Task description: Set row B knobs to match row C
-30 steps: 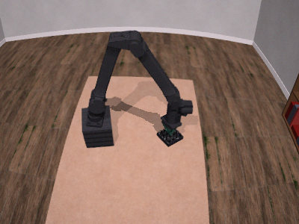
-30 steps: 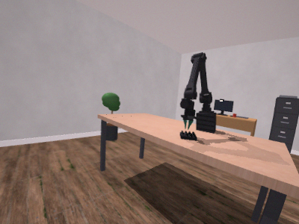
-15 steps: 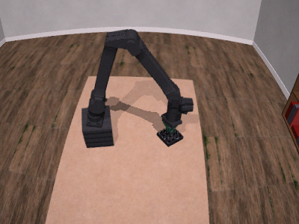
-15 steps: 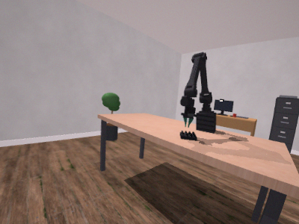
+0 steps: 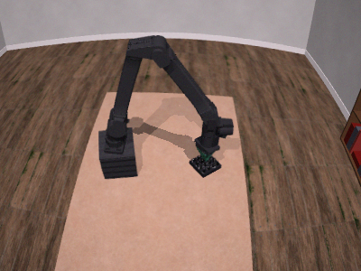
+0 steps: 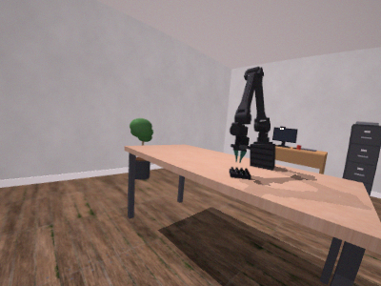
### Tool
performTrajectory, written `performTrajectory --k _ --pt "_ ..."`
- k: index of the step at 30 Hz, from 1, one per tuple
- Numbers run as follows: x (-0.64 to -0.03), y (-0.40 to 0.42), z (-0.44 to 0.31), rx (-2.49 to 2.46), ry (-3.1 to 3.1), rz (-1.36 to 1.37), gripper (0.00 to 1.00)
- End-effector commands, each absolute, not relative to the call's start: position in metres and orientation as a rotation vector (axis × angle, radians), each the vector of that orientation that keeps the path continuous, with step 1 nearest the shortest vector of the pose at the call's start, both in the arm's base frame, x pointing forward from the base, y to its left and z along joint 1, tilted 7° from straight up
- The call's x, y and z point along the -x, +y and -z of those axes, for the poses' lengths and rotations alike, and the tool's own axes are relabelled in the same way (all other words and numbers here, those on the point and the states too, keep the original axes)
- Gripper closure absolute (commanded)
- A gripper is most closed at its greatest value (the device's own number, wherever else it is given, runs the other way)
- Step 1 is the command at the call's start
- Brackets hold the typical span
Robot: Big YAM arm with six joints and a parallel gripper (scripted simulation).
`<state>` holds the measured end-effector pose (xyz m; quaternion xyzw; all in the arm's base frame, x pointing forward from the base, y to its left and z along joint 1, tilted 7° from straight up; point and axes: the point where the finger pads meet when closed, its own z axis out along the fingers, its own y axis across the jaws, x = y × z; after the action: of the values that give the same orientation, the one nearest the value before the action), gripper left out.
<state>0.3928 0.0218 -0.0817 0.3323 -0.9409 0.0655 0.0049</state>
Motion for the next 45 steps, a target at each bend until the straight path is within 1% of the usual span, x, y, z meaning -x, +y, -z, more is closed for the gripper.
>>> performTrajectory --k 1,23,26,28,33,35,37,45 --pt "-0.403 0.028 0.08 -1.048 -2.951 -0.205 0.82" --pt "-0.403 0.028 0.08 -1.048 -2.951 -0.205 0.82" --pt "-0.418 0.033 0.058 -0.988 -3.026 -0.224 0.82" --pt "-0.418 0.033 0.058 -0.988 -3.026 -0.224 0.82" --pt "-0.422 0.036 0.041 -0.716 -3.117 -0.222 0.82" --pt "-0.418 0.036 0.044 -0.711 -3.109 -0.22 0.82" --pt "-0.4 0.031 0.063 -0.696 -3.055 -0.206 0.82" --pt "-0.402 0.03 0.062 -0.691 -3.059 -0.206 0.82"
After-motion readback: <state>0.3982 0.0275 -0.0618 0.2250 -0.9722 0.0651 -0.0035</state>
